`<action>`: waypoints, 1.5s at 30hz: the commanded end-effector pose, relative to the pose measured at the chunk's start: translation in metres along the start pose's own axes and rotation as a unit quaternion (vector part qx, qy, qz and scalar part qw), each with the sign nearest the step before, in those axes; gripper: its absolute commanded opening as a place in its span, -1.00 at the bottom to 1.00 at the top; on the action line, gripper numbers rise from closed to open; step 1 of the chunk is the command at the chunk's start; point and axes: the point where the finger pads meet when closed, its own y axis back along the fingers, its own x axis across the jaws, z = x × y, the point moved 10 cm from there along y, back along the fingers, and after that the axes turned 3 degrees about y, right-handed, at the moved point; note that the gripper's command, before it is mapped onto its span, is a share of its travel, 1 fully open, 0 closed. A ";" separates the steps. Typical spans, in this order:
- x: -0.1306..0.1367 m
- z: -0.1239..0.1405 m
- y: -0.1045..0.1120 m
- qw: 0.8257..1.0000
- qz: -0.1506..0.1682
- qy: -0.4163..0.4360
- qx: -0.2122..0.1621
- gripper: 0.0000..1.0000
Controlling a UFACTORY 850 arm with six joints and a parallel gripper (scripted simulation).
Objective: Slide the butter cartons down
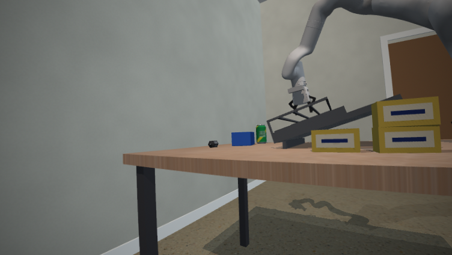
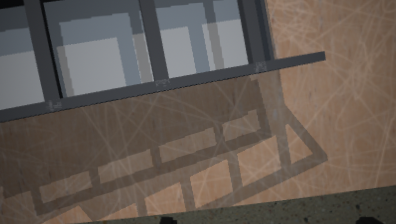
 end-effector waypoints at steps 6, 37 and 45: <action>0.001 0.000 0.001 1.000 0.001 0.000 0.000 1.00; -0.067 -0.032 0.133 1.000 0.001 0.000 0.000 1.00; -0.143 -0.089 0.135 1.000 0.001 0.000 0.000 1.00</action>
